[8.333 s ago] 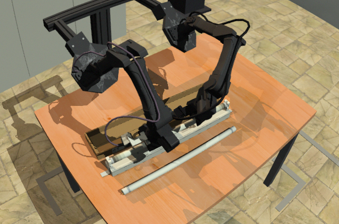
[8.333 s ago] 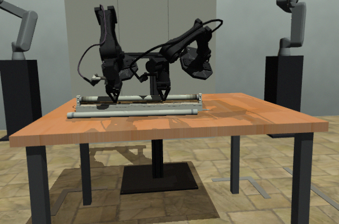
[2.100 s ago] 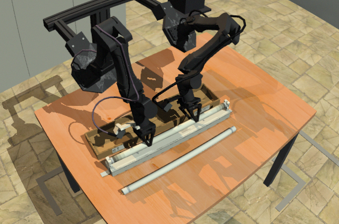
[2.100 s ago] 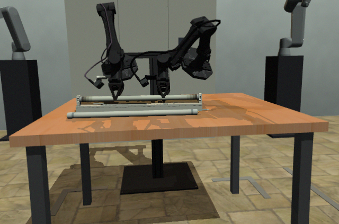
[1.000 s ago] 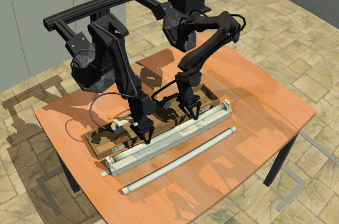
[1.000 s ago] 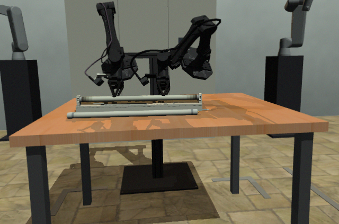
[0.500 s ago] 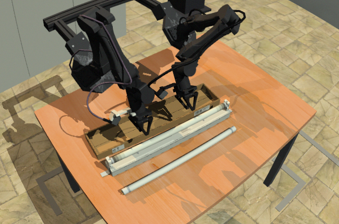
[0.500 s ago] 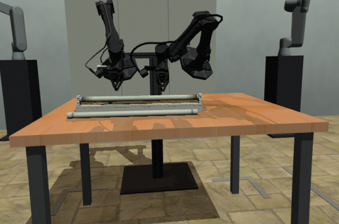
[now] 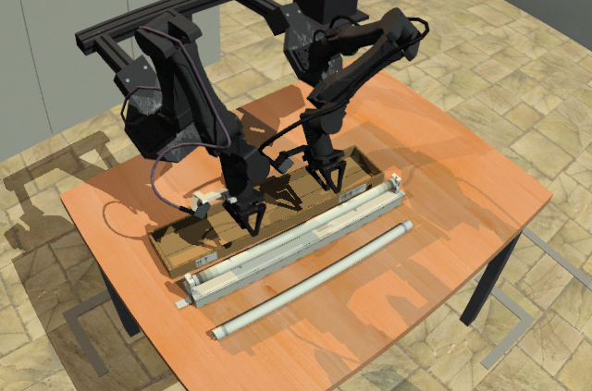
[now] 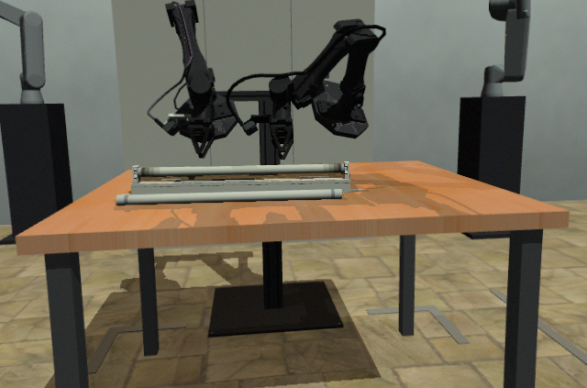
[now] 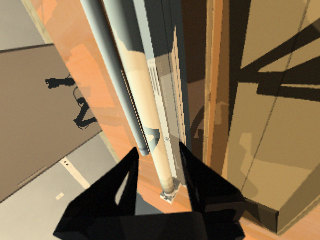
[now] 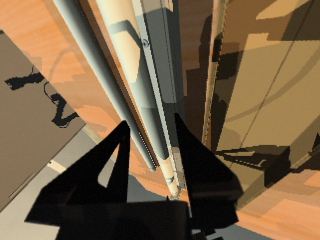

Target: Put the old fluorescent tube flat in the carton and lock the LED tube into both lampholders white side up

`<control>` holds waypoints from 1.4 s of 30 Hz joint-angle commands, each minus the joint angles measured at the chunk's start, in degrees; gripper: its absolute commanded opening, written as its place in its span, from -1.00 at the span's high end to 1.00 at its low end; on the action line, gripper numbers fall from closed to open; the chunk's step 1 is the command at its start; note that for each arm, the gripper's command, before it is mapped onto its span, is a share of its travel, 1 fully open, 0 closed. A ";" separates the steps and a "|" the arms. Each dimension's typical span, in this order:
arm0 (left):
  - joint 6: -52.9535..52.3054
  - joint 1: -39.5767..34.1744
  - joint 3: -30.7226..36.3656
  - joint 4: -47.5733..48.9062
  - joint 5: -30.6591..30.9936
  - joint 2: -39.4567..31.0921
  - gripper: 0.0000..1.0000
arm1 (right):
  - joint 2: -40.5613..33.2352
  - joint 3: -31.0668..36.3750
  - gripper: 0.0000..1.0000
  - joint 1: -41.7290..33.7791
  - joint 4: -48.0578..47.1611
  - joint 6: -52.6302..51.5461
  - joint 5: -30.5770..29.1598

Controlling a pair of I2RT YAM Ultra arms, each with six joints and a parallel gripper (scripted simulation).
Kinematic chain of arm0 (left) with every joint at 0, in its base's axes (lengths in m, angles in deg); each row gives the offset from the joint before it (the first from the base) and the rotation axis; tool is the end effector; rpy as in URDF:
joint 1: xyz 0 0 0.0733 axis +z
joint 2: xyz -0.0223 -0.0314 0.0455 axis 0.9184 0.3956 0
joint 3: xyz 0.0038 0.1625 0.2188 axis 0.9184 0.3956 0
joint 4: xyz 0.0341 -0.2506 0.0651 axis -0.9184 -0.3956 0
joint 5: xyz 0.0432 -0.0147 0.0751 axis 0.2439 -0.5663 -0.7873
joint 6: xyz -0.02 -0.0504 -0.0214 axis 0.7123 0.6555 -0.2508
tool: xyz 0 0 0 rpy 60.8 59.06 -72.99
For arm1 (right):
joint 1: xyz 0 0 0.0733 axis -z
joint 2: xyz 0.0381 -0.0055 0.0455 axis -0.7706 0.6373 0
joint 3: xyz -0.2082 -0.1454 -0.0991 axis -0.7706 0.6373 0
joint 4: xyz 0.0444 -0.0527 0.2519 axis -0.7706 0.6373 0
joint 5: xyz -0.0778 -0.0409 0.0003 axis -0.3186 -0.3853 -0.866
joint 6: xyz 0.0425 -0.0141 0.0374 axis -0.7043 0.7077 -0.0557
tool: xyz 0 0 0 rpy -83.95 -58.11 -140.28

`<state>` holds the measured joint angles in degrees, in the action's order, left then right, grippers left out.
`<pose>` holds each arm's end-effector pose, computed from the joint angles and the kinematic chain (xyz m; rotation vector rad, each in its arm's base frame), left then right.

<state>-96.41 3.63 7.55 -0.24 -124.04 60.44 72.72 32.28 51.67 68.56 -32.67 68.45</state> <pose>0.1997 -0.3125 0.1070 1.7631 1.0995 1.3215 0.2005 -0.0144 0.2252 1.6352 1.2439 0.7850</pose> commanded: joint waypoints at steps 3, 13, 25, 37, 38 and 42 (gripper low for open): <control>0.74 -1.47 -1.97 -1.02 0.61 -0.92 0.02 | -0.18 1.32 0.02 0.56 -0.79 0.56 -1.17; 0.72 -1.45 -2.02 -1.07 0.63 -1.30 0.02 | -0.71 0.40 0.02 0.43 -0.49 0.62 -1.06; 0.70 -1.44 -2.05 -1.10 0.64 -1.56 0.02 | -0.78 1.60 0.02 0.66 -1.71 0.69 -0.93; 5.24 -1.57 -1.61 -3.88 1.13 -4.64 0.02 | 1.53 -1.80 0.02 -0.19 -1.92 4.07 0.71; 6.89 0.85 -1.48 -4.70 1.53 -5.49 0.02 | 1.36 -2.11 0.02 -0.49 -0.25 5.62 1.00; 11.40 0.75 -1.42 -7.99 2.44 -8.10 0.02 | 1.92 -3.02 0.02 -0.96 -0.23 9.15 1.59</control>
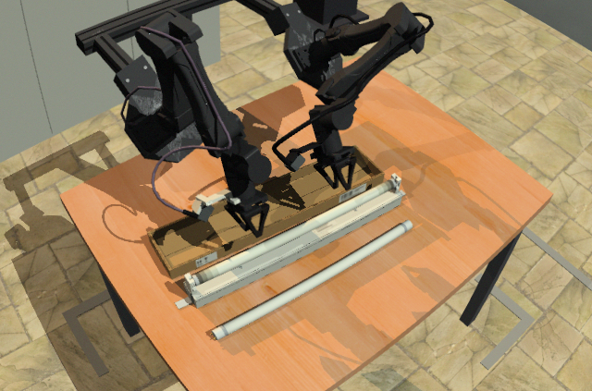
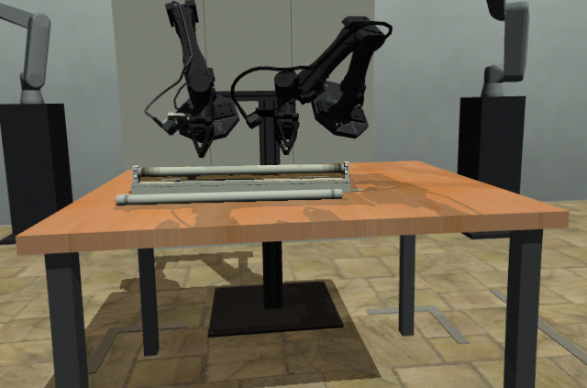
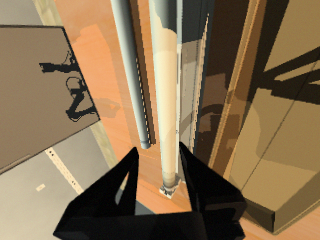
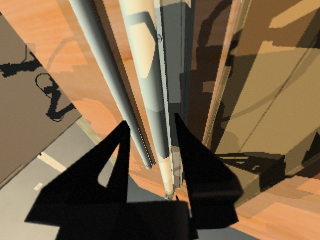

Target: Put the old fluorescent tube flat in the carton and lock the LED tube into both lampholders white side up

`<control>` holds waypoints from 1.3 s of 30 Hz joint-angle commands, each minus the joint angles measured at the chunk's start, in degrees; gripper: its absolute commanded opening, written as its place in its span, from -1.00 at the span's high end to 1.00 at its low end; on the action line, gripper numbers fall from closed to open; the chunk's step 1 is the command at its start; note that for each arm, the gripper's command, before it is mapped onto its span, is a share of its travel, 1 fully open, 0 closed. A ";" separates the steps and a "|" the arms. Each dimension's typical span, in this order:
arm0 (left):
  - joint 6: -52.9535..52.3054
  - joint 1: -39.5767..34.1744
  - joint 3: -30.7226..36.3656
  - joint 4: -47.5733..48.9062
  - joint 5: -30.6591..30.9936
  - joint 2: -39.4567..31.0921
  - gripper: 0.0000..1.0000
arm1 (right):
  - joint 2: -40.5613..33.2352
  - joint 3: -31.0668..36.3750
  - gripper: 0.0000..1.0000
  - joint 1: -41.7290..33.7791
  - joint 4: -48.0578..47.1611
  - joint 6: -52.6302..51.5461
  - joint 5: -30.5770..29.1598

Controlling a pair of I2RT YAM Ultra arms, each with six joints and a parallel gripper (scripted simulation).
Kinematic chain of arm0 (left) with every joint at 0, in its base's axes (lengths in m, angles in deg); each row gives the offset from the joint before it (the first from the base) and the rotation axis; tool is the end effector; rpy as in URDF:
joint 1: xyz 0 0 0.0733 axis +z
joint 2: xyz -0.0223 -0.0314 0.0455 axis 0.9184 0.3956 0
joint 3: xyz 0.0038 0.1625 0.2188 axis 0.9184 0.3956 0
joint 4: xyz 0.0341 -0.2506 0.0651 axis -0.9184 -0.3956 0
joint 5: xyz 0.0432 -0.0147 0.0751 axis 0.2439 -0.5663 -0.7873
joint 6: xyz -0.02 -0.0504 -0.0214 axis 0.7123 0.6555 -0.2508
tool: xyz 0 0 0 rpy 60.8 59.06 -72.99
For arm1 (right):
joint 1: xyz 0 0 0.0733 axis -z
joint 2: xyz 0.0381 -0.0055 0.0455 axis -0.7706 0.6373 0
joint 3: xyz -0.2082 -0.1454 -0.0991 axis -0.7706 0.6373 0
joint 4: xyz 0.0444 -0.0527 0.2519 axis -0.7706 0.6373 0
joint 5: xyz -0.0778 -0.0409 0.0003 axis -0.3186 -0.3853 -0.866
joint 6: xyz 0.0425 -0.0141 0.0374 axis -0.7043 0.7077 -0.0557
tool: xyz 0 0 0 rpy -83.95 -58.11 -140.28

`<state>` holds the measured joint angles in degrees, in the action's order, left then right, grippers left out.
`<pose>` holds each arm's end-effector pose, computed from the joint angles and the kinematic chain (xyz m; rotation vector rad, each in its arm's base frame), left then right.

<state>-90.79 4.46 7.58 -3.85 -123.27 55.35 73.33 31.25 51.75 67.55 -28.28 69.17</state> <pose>0.2027 -0.3074 0.1325 1.6628 1.1814 1.2480 0.2043 -0.0143 0.2313 1.5619 1.2886 0.7647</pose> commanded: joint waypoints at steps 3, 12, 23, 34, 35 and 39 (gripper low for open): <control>13.08 1.69 -0.55 -8.45 3.14 -7.83 0.02 | 1.24 -3.89 0.02 -0.36 0.99 11.02 1.36; 32.91 14.73 -2.08 -15.73 17.09 -20.74 0.02 | 3.29 -11.36 0.02 -0.79 1.69 32.81 4.99; 47.29 27.56 -5.59 -23.53 28.57 -29.50 0.02 | 5.36 -18.33 0.02 -0.04 3.19 48.33 8.29; 67.59 42.70 -8.97 -29.85 43.84 -40.40 0.02 | 7.11 -26.03 0.02 -1.95 3.24 71.62 12.15; 69.53 44.26 -9.16 -30.24 45.16 -41.60 0.02 | 7.11 -26.87 0.02 -1.70 3.26 73.91 12.38; 72.20 48.92 -10.20 -31.69 48.27 -44.42 0.02 | 7.28 -29.49 0.02 -1.62 3.96 77.13 13.14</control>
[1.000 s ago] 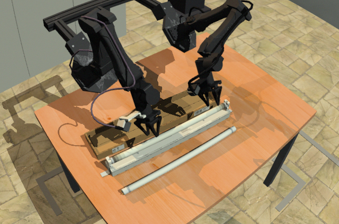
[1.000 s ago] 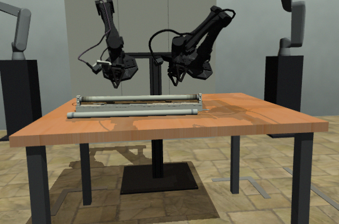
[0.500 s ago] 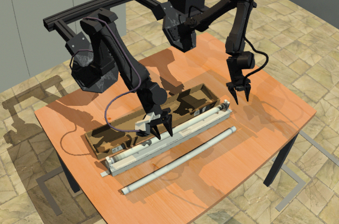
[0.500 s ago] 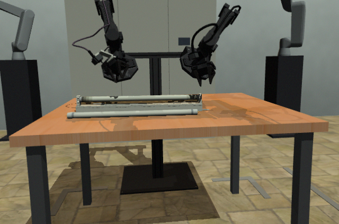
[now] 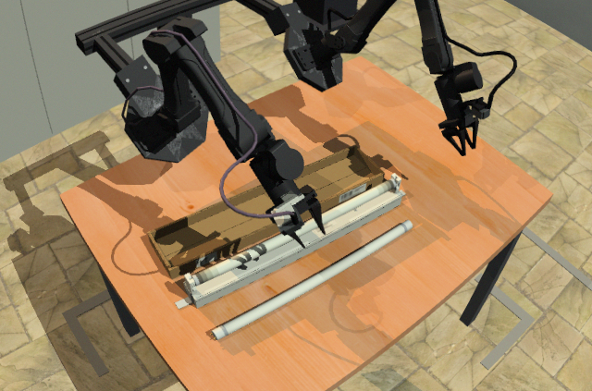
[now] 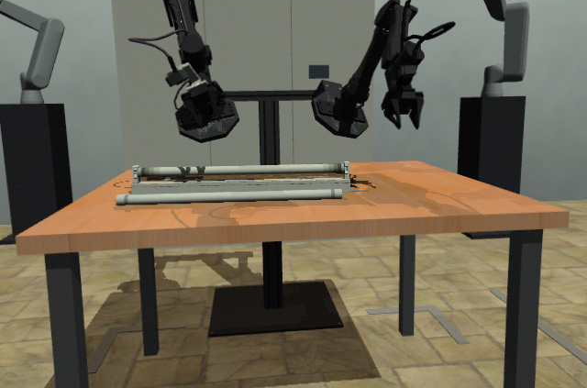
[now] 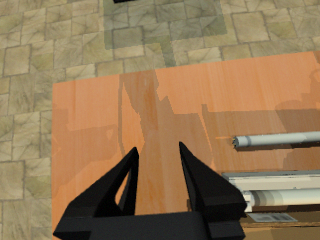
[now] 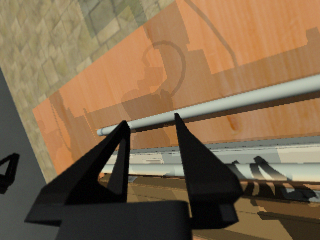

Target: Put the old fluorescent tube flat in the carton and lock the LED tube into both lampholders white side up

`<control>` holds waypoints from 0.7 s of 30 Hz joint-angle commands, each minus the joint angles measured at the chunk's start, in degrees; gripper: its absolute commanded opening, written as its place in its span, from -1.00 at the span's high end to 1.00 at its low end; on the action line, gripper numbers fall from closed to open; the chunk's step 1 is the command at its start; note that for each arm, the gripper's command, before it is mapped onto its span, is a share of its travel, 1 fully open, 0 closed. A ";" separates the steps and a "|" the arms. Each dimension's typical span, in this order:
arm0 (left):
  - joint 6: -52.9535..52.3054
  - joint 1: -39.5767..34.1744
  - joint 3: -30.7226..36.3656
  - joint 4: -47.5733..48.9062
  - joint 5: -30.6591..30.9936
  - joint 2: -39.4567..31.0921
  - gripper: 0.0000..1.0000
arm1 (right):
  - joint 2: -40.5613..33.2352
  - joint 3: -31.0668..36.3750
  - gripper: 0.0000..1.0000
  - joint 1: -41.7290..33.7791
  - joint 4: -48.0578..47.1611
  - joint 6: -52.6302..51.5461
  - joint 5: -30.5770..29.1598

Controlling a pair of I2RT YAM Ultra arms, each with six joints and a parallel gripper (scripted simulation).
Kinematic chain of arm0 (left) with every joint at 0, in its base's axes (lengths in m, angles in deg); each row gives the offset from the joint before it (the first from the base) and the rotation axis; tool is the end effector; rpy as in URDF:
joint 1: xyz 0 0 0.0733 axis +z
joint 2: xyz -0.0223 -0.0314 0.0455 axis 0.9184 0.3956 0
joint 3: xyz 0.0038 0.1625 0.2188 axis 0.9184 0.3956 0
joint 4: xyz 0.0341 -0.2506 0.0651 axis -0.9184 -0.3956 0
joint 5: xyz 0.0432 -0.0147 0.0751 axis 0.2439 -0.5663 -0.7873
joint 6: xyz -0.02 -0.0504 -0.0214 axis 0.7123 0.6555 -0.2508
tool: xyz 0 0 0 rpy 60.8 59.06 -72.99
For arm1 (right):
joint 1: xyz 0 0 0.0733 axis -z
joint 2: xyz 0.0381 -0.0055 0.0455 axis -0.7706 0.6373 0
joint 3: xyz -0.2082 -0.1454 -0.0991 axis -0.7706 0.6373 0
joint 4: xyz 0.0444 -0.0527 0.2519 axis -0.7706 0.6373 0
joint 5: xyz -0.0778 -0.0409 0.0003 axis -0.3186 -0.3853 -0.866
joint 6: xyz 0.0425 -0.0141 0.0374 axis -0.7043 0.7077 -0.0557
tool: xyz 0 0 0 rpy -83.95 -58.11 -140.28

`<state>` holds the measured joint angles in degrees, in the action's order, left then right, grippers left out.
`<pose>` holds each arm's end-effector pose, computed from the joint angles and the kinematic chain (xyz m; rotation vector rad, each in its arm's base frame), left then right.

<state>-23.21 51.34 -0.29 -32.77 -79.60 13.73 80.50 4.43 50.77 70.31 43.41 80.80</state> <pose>0.2830 -0.0666 0.3571 0.2797 1.6900 0.2018 0.2436 -0.0026 0.3679 0.3050 1.6375 0.1951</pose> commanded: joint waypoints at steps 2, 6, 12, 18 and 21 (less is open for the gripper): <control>7.63 4.62 -3.04 -2.57 7.04 -5.25 0.02 | 0.75 -4.03 0.02 -1.22 0.55 9.21 2.00; 13.16 9.01 -3.62 -5.00 11.51 -7.90 0.02 | 1.53 -6.47 0.02 0.49 1.36 15.51 2.96; 18.96 13.48 -4.08 -7.39 16.49 -9.79 0.02 | 2.74 -8.60 0.02 -0.18 2.13 21.89 4.33; 14.78 15.09 -4.93 -4.38 14.77 -12.28 0.02 | -0.40 -9.73 0.02 -1.15 1.83 17.96 2.46; 14.56 15.55 -4.90 -3.51 14.62 -12.03 0.02 | -0.08 -9.49 0.02 -1.20 0.51 17.80 2.38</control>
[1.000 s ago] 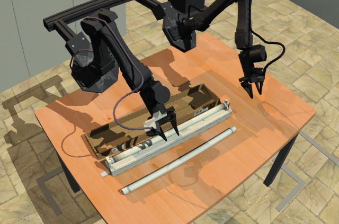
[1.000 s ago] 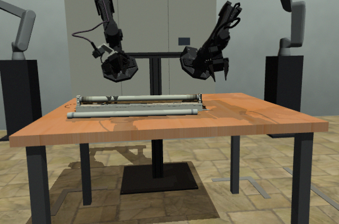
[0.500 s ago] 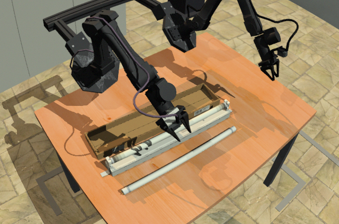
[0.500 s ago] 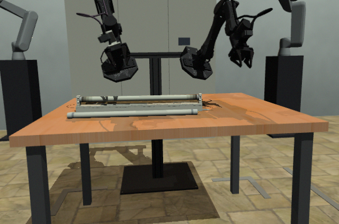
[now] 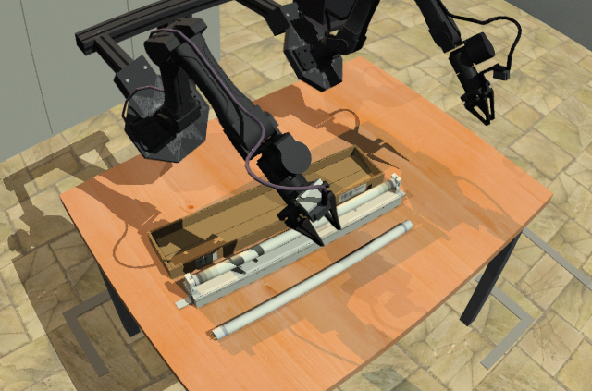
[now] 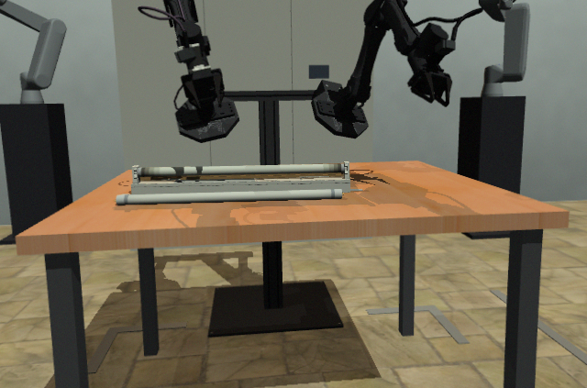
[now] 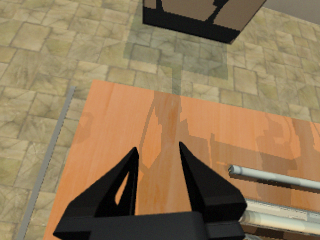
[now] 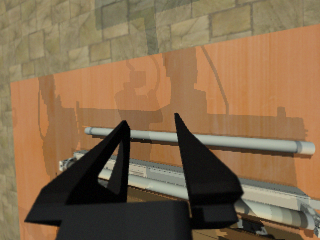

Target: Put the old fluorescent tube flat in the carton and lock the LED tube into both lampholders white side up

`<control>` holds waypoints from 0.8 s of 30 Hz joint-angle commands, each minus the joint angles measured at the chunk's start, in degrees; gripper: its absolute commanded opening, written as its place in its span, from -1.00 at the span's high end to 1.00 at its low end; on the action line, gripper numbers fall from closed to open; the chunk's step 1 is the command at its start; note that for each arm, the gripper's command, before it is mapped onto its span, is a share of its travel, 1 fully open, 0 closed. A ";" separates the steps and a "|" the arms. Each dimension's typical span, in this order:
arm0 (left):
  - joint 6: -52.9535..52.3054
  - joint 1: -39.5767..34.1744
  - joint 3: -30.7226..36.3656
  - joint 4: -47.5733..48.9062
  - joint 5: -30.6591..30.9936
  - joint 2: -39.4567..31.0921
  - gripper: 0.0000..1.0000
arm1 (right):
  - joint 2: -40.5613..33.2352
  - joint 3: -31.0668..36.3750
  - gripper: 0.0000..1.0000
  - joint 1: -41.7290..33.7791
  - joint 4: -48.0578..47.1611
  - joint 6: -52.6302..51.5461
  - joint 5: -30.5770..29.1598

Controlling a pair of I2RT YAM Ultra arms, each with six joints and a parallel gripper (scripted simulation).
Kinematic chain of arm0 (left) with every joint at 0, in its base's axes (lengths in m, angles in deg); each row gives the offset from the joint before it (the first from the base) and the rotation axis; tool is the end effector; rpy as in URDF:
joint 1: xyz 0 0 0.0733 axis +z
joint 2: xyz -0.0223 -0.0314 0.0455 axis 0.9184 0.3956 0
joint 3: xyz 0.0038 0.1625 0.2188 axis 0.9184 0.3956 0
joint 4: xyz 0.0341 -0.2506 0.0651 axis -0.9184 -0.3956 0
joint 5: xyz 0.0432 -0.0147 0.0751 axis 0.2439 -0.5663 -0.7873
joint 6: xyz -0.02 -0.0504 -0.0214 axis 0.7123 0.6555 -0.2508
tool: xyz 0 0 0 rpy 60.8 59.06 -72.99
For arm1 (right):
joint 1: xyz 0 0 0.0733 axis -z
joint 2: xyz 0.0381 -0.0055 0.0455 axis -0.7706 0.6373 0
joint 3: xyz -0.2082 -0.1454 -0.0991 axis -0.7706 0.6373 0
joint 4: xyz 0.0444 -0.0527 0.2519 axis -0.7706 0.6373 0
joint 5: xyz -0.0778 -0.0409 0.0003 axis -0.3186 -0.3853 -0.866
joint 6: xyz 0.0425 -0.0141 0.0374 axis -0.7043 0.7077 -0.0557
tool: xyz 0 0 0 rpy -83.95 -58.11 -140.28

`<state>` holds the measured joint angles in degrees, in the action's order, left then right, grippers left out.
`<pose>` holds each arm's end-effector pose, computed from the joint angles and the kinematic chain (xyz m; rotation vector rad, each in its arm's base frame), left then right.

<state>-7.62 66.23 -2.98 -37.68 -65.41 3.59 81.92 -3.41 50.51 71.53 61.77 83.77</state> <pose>0.2429 -0.0015 0.4082 0.0098 1.5747 -0.0191 0.2443 0.0007 0.4091 -0.0033 1.5714 -0.0015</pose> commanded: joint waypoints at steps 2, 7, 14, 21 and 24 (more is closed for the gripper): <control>-1.08 0.91 -1.93 1.33 0.33 -0.25 0.02 | -0.23 -1.65 0.02 -0.94 -1.31 -0.61 -0.71; -1.09 0.28 -0.24 0.80 -0.12 -0.68 0.02 | -0.11 -0.04 0.02 -0.22 -0.70 -0.17 -0.13; -0.95 0.05 -0.25 0.75 -0.35 0.19 0.02 | -1.80 -0.38 0.02 -0.09 -0.75 -0.36 0.03; -6.15 -3.97 -4.70 -6.40 -3.46 5.47 0.02 | 2.48 -2.21 0.02 0.83 5.82 -9.80 -1.62; -7.14 -4.92 -6.02 -8.05 -4.39 6.90 0.02 | 3.05 -2.86 0.02 0.88 7.37 -11.92 -0.70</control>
<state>-11.93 63.12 -5.95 -41.51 -68.04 9.06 84.02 -4.03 50.81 75.18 54.41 83.00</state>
